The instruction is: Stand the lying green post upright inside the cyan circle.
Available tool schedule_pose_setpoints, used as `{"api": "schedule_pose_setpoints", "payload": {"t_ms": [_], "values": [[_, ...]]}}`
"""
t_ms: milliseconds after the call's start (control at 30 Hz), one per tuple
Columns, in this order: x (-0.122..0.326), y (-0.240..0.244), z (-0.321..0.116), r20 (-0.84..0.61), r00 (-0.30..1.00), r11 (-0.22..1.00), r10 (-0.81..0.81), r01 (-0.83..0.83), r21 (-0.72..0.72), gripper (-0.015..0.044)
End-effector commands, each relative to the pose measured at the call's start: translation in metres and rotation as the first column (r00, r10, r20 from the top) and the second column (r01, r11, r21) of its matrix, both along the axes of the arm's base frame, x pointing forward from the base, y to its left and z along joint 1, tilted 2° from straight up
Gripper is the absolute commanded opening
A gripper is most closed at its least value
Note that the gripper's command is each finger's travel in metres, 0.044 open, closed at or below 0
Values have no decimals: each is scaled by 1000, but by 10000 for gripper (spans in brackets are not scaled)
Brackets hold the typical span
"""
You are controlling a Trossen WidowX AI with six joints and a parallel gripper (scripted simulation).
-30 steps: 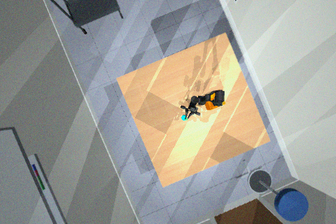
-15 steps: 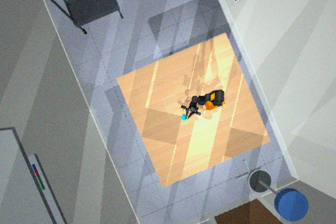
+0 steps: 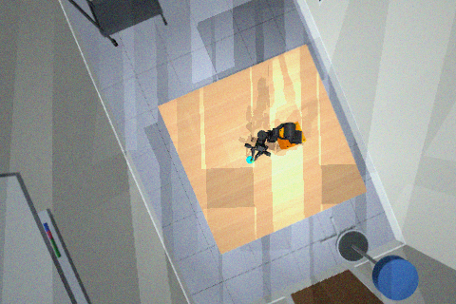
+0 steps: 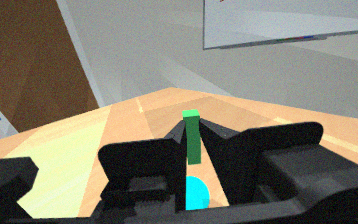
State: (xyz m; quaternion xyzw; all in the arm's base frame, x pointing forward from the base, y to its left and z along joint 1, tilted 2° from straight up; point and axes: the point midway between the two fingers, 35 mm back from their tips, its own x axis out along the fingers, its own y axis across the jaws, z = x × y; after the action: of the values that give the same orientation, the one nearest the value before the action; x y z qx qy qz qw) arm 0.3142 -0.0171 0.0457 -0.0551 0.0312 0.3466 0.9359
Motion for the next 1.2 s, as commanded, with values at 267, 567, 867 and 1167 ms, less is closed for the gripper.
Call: {"api": "schedule_pose_setpoints", "payload": {"t_ms": [267,567,867,1167], "values": [[2,-1,-38,13,1000,998,26,-26,-50,23],[0,0,-61,20,999,996,40,-39,-79,23],[0,5,-79,4,999,995,54,-53,-89,23],[0,5,-79,4,999,995,54,-53,-89,23]]}}
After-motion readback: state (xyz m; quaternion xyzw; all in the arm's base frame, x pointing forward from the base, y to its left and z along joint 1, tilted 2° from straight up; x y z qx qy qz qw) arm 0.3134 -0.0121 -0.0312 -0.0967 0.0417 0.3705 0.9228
